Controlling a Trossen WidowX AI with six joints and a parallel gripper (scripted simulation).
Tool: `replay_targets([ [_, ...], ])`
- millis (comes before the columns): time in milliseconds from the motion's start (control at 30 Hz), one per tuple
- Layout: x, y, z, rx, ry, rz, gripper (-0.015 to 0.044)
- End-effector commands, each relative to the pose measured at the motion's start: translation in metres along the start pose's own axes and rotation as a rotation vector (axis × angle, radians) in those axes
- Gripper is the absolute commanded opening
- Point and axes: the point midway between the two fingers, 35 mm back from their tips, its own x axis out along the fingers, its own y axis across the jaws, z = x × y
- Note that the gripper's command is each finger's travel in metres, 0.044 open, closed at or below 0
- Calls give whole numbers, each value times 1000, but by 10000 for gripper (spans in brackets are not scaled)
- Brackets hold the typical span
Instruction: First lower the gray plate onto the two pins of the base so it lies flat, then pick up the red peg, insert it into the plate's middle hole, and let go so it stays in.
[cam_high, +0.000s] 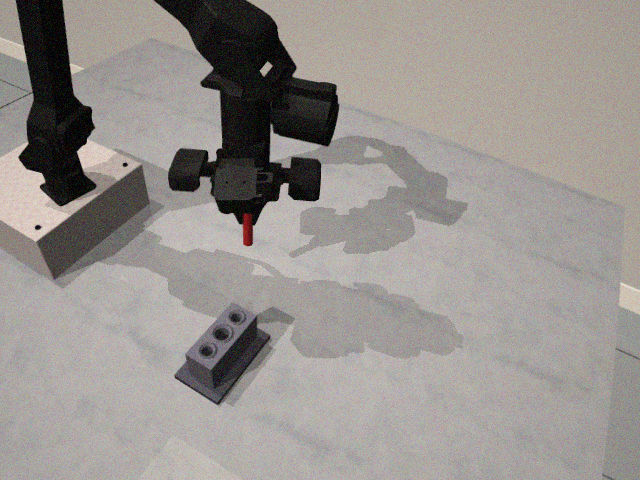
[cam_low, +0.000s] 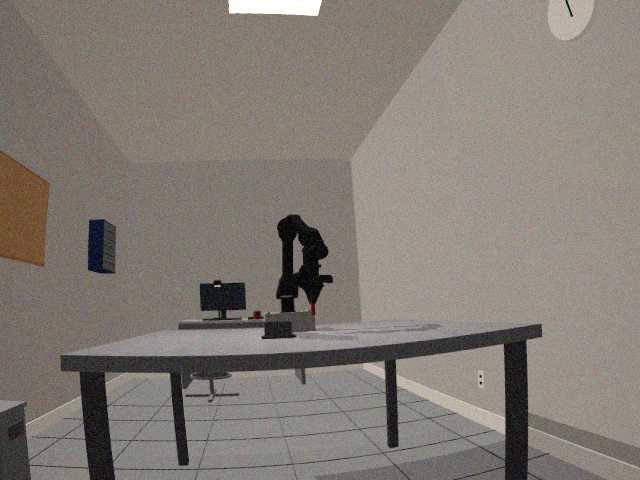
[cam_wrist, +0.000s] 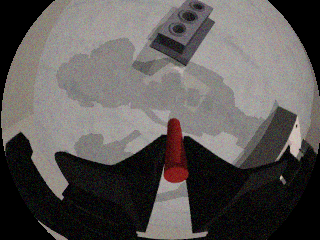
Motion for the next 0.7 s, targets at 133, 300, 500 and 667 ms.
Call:
replay_targets([
  [133, 0, 2, 25, -2, -1, -4, 0],
  [300, 0, 3, 40, -2, -1, -4, 0],
  [500, -1, 3, 58, -1, -1, -2, 0],
  [667, -1, 2, 73, -1, -1, -1, 0],
])
